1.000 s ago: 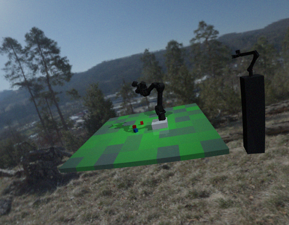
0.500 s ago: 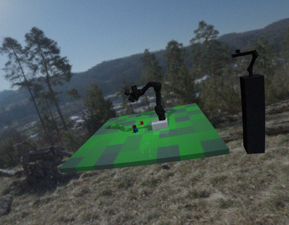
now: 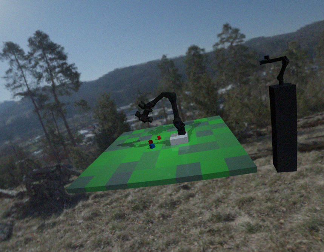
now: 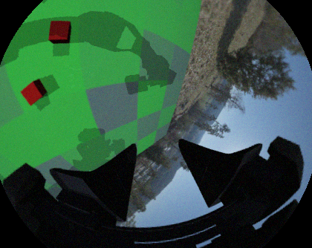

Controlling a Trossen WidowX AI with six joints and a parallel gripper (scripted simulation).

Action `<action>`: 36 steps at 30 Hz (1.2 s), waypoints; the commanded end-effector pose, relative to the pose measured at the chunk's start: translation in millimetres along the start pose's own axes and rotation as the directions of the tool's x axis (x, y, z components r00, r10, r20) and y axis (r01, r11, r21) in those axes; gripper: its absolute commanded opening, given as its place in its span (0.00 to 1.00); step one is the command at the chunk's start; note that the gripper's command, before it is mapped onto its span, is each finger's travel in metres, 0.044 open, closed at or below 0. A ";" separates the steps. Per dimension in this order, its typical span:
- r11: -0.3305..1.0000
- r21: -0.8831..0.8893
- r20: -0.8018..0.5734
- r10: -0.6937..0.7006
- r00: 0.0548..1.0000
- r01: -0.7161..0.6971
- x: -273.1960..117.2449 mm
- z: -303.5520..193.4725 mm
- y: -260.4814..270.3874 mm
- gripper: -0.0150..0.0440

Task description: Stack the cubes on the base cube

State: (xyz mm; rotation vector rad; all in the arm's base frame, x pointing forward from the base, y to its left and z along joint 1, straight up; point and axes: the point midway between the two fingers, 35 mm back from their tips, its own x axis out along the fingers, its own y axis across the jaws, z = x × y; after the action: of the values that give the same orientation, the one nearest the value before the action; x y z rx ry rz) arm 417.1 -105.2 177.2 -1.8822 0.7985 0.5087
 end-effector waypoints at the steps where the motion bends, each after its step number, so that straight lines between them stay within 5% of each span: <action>1: 0.953 0.046 0.267 0.277 0.923 -0.299 -7.0 76.8 27.7 0.70; 11: 0.745 -0.005 0.423 0.606 0.673 -0.667 -50.6 140.6 67.4 0.70; 23: 0.741 -0.006 0.424 0.611 0.669 -0.672 -50.4 141.9 68.7 0.70; 36: 0.741 -0.006 0.424 0.611 0.669 -0.672 -9.4 168.0 106.6 0.70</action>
State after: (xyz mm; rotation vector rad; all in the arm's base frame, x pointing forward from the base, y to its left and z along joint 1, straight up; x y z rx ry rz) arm 333.6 17.9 49.5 -1.2370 1.1873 1.2128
